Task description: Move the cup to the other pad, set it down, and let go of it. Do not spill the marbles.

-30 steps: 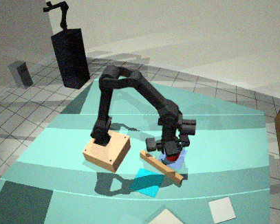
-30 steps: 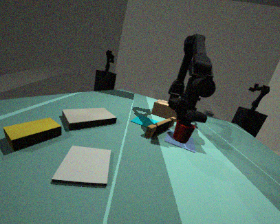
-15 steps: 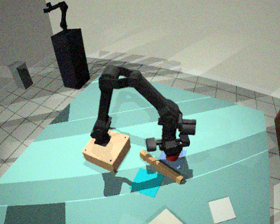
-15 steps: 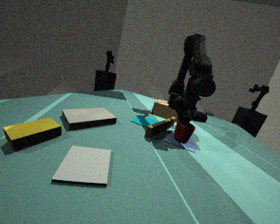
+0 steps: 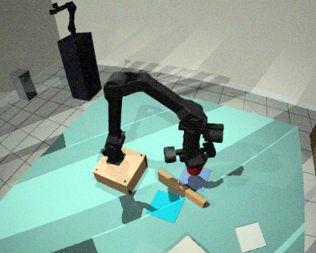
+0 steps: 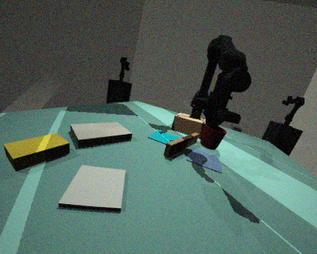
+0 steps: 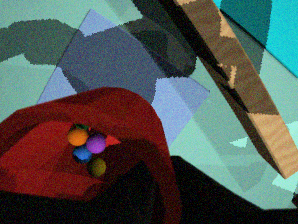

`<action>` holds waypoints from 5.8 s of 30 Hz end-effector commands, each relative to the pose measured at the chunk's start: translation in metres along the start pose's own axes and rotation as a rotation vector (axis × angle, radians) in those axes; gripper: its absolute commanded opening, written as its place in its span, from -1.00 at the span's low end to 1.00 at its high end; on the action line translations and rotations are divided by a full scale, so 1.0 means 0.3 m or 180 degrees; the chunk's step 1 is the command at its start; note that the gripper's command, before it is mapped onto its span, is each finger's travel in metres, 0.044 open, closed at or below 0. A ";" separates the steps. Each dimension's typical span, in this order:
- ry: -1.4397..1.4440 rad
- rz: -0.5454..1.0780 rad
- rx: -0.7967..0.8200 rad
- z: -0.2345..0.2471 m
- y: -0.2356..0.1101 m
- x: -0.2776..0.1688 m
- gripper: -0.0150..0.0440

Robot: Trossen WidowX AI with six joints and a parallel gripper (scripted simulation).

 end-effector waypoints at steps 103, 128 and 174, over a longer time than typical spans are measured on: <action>0.0013 -0.0047 -0.0003 -0.414 -0.074 0.303 -0.49; 0.0013 -0.0052 -0.0010 -0.488 -0.039 0.354 -0.49; 0.0026 -0.0062 0.0004 -0.495 0.141 0.360 -0.49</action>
Point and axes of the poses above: the point midway between the two fingers, 35 mm back from their tips, its own y axis out along the fingers, its own z axis across the jaws, x = y × z, the point moved 6 cm from there along -y, back along the fingers, and after that the axes turned 6 degrees about -y, right-handed, at the moved point
